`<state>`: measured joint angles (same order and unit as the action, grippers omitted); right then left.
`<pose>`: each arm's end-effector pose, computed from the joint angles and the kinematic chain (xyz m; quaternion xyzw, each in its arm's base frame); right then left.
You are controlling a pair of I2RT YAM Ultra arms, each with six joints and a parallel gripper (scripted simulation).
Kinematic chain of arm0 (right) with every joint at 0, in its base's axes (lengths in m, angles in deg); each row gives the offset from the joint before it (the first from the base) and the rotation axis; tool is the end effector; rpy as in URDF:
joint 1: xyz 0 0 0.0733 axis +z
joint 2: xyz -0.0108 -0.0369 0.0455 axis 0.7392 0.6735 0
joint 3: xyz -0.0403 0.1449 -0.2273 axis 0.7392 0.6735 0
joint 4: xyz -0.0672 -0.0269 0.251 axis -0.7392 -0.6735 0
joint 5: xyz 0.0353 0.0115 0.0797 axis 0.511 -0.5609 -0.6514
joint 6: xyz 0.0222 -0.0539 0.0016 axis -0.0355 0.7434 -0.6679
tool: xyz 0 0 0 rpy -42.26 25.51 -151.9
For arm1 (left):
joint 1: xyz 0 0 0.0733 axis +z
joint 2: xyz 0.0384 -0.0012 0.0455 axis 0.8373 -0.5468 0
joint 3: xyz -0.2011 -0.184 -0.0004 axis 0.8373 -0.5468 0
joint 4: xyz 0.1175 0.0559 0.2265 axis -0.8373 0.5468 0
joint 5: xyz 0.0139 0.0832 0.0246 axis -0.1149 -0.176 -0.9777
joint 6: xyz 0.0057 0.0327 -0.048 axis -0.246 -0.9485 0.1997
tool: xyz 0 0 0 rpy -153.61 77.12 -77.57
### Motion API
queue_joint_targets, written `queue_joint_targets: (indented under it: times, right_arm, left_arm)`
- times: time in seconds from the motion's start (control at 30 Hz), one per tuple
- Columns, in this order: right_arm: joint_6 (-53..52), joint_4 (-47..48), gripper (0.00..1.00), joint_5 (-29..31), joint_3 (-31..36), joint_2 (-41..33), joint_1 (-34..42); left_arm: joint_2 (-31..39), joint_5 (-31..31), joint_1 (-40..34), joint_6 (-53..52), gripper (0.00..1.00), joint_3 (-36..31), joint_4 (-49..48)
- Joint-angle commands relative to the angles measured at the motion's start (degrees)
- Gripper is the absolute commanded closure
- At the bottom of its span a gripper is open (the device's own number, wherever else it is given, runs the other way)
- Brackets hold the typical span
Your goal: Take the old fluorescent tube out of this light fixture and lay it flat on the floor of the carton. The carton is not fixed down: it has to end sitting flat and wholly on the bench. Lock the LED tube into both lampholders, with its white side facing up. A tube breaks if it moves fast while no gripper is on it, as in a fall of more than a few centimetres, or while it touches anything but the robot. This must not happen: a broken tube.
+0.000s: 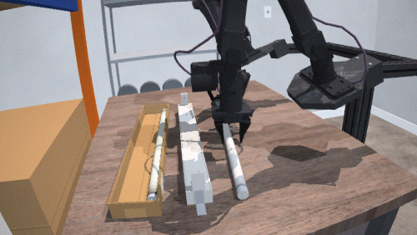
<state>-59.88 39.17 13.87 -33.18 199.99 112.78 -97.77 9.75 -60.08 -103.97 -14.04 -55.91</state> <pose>0.1619 0.2845 -0.0515 -0.6231 0.6888 -0.3012 0.2157 0.2660 -0.0078 0.0893 0.7271 0.6558 0.1863 0.0813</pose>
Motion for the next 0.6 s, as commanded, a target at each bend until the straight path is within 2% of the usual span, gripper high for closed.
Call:
queue_joint_targets:
  times: [0.0, 0.13, 0.2, 0.5, 0.57]
  right_arm:
    - [0.34, 0.87, 0.89, 0.52, -0.90, -2.21, 1.33]
    - [0.34, 0.87, 0.89, 0.52, -0.90, -2.21, 1.33]
    - [0.34, 0.87, 0.89, 0.52, -0.90, -2.21, 1.33]
    - [0.34, 0.87, 0.89, 0.52, -0.90, -2.21, 1.33]
    - [0.34, 0.87, 0.89, 0.52, -0.90, -2.21, 1.33]
  left_arm:
    - [0.52, 0.80, 0.56, -0.82, 0.51, -1.19, 1.73]
    - [0.55, 0.78, 0.56, -0.84, 0.51, -0.69, 1.70]
    - [-2.58, 0.92, 0.96, -1.04, 0.51, -0.52, -4.08]
    - [-9.26, 1.35, 1.65, -1.36, 0.51, 1.18, -10.67]
    - [-9.54, 1.30, 1.32, -1.30, 0.51, 1.27, -8.90]
